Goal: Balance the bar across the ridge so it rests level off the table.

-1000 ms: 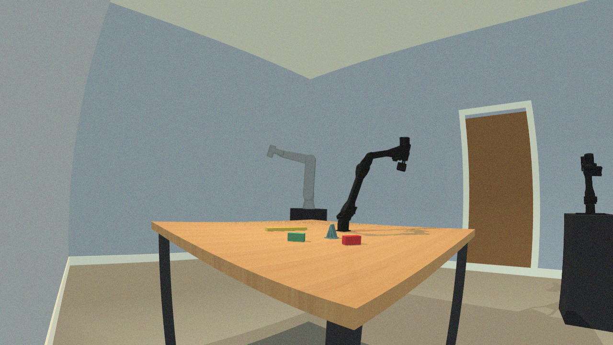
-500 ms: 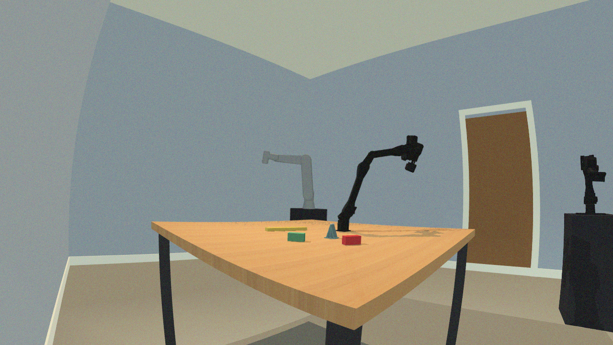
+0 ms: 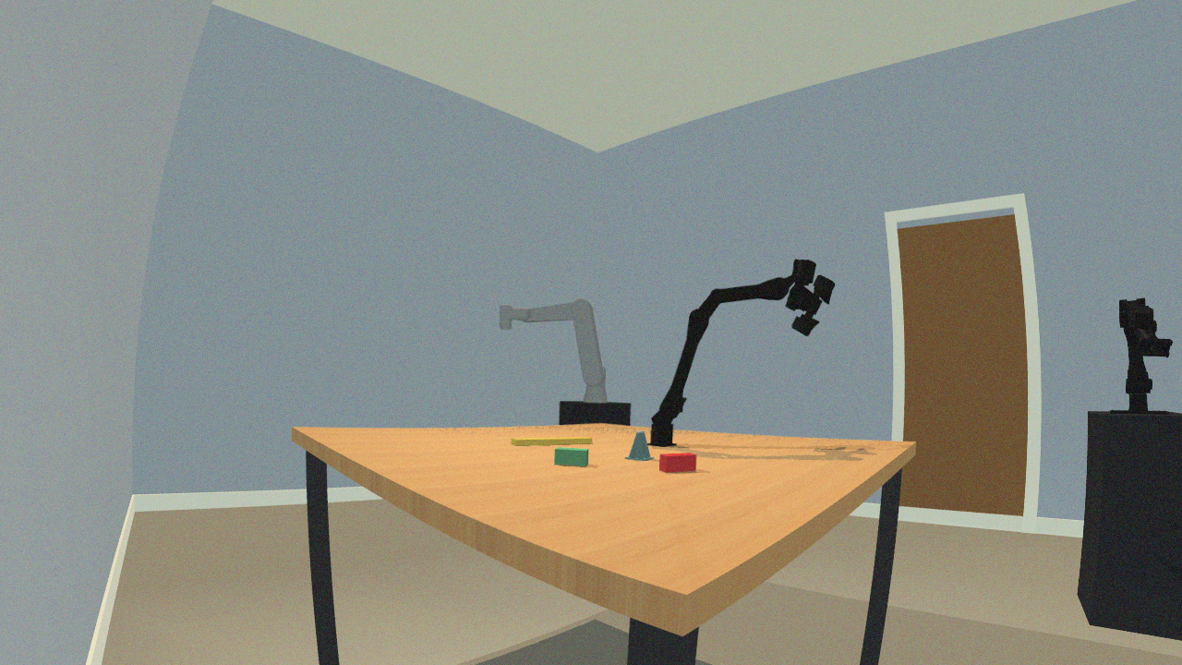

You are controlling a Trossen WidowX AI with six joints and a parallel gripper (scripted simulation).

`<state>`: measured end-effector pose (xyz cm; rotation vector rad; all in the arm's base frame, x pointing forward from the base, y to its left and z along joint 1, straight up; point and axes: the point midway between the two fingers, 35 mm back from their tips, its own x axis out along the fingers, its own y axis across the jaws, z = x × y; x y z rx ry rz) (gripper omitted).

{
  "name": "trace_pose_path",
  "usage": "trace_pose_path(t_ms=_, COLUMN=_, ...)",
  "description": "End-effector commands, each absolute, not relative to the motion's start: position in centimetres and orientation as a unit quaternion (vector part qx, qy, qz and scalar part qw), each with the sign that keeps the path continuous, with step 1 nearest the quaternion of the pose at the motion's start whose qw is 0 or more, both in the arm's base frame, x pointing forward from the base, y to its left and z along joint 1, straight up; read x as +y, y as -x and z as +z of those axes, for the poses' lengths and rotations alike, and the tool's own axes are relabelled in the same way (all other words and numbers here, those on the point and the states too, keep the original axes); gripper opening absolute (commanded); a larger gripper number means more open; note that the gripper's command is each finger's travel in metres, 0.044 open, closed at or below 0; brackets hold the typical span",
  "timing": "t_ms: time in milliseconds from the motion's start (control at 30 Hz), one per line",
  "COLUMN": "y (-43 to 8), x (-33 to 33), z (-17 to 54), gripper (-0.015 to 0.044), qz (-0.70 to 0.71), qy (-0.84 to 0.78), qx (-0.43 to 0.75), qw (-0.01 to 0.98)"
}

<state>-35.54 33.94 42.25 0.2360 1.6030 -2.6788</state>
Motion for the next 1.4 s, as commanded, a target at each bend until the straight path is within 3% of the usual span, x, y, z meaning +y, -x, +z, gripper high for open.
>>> trace_pose_path(t_ms=0, y=33.7, x=35.7, z=41.6, gripper=0.0315, qz=-0.864, qy=-0.099, qx=0.493, qw=-0.018)
trace_pose_path(t_ms=633, y=21.5, x=43.9, z=38.9, gripper=0.0315, qz=-0.881, qy=-0.21, qx=0.39, qw=-0.165)
trace_pose_path(t_ms=1367, y=5.1, x=47.9, z=35.8, gripper=0.0315, qz=-0.854, qy=-0.305, qx=0.251, qw=-0.338)
